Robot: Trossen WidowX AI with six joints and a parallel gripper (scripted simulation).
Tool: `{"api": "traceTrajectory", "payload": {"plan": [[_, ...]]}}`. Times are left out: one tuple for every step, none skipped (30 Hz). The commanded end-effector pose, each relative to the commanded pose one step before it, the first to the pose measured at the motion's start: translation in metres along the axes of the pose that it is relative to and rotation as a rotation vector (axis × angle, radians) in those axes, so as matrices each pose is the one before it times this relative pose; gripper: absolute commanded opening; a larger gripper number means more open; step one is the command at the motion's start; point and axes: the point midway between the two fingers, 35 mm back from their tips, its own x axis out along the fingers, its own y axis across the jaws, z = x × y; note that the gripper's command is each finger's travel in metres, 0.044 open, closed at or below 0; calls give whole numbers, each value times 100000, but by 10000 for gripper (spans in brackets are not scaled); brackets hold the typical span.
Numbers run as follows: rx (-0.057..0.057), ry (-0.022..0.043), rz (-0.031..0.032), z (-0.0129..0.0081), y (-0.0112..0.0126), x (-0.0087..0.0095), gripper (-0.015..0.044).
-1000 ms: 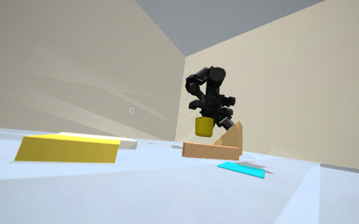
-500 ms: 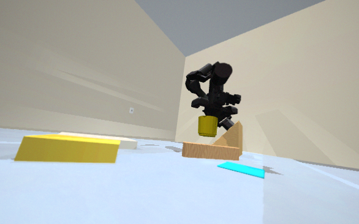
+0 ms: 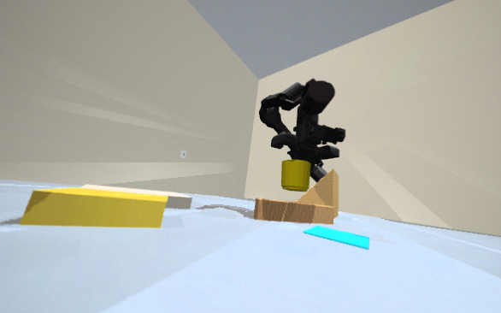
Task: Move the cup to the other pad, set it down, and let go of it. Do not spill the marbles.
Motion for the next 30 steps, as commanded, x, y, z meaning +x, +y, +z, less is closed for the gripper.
{"api": "traceTrajectory", "payload": {"plan": [[528,-366,127,966,-66,-44,0],[7,-9,-1,174,-13,-7,0],[7,-9,-1,174,-13,-7,0],[7,-9,-1,174,-13,-7,0],[7,-9,-1,174,-13,-7,0],[7,-9,-1,174,-13,-7,0],[7,-9,-1,174,-13,-7,0],[7,-9,-1,175,-13,-7,0],[7,-9,-1,175,-13,-7,0],[7,-9,-1,175,-13,-7,0],[7,-9,-1,176,-13,-7,0],[7,-9,-1,176,-13,-7,0],[7,-9,-1,177,-13,-7,0],[7,-9,-1,177,-13,-7,0],[7,-10,-1,178,-14,-7,0],[7,-10,-1,179,-14,-7,0],[7,-10,-1,179,-14,-7,0],[7,-10,-1,180,-14,-7,0],[7,-10,-1,181,-14,-7,0],[7,-10,-1,181,-14,-7,0],[7,-10,-1,181,-13,-7,0],[7,-10,-1,181,-13,-7,0],[7,-10,-1,181,-13,-7,0],[7,-10,-1,181,-13,-7,0],[7,-10,-1,181,-12,-7,0],[7,-10,-1,181,-12,-7,0],[7,-10,-1,181,-12,-7,0],[7,-10,-1,181,-12,-7,0],[7,-10,-1,181,-11,-7,0],[7,-10,-1,181,-11,-7,0]]}}
